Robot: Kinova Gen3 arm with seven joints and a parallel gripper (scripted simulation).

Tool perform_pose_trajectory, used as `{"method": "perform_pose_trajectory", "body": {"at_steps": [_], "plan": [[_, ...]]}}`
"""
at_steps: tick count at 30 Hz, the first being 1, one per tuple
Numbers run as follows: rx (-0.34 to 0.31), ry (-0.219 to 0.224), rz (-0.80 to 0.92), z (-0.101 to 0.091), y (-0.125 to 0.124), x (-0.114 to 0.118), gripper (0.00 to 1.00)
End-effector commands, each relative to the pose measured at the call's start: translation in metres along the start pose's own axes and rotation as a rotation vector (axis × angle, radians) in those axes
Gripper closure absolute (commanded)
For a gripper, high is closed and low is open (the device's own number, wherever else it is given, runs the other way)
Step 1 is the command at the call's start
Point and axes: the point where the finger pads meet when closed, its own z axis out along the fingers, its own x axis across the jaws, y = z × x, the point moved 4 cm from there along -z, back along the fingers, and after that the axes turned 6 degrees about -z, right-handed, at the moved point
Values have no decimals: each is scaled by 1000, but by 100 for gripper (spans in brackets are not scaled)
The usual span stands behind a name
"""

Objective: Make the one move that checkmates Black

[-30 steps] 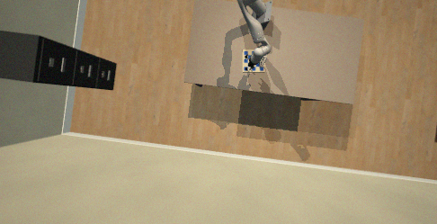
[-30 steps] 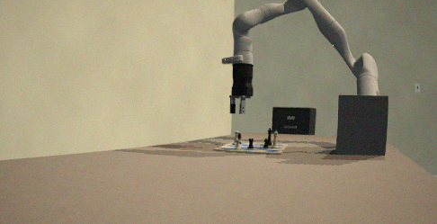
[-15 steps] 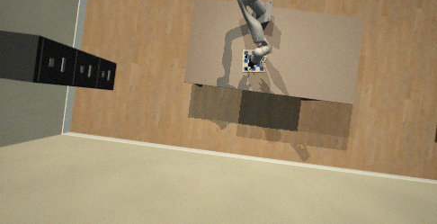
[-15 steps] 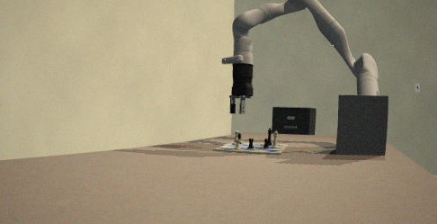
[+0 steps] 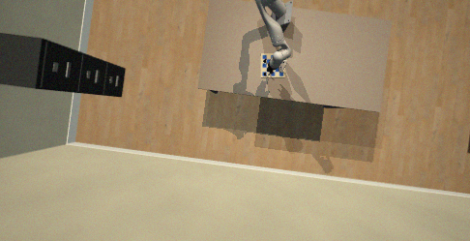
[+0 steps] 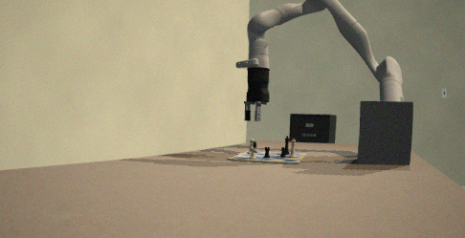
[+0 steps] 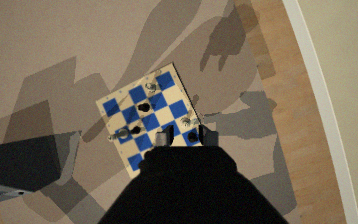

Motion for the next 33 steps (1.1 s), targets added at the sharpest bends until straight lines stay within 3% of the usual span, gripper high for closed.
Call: {"method": "perform_pose_trajectory", "body": {"at_steps": [1,22,33], "plan": [[1,2,0,0,0,0,21],[1,1,-1,15,-1,0,21],[1,1,-1,33,-1,-1,21]]}}
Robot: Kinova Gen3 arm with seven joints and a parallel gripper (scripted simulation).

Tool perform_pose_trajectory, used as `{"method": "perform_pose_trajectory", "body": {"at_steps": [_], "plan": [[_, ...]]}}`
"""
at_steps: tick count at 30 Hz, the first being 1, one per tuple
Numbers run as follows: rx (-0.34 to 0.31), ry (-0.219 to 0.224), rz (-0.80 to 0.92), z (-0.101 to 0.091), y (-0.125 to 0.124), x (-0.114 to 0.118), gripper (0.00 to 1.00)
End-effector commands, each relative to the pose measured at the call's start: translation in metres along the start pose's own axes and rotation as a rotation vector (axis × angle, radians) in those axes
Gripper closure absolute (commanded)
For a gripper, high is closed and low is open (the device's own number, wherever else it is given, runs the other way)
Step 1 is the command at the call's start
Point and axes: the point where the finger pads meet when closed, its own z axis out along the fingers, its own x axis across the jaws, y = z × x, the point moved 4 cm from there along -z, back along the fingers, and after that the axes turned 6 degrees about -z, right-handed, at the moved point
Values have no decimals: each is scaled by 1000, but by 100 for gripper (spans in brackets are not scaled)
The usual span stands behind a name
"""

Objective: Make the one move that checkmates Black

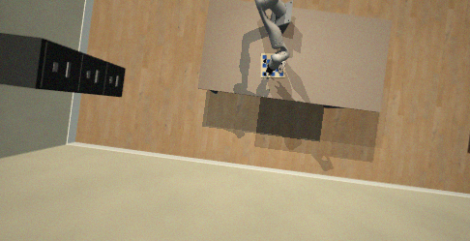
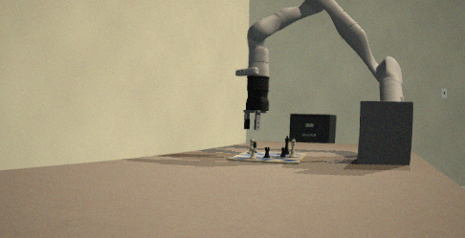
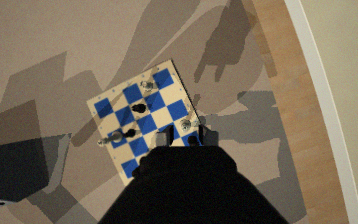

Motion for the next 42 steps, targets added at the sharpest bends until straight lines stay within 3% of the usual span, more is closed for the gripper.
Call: {"method": "perform_pose_trajectory", "body": {"at_steps": [1,18,42], "plan": [[-3,-3,-1,6,0,-1,21],[-3,-3,-1,21,0,-2,21],[-3,-3,-1,23,0,-2,21]]}}
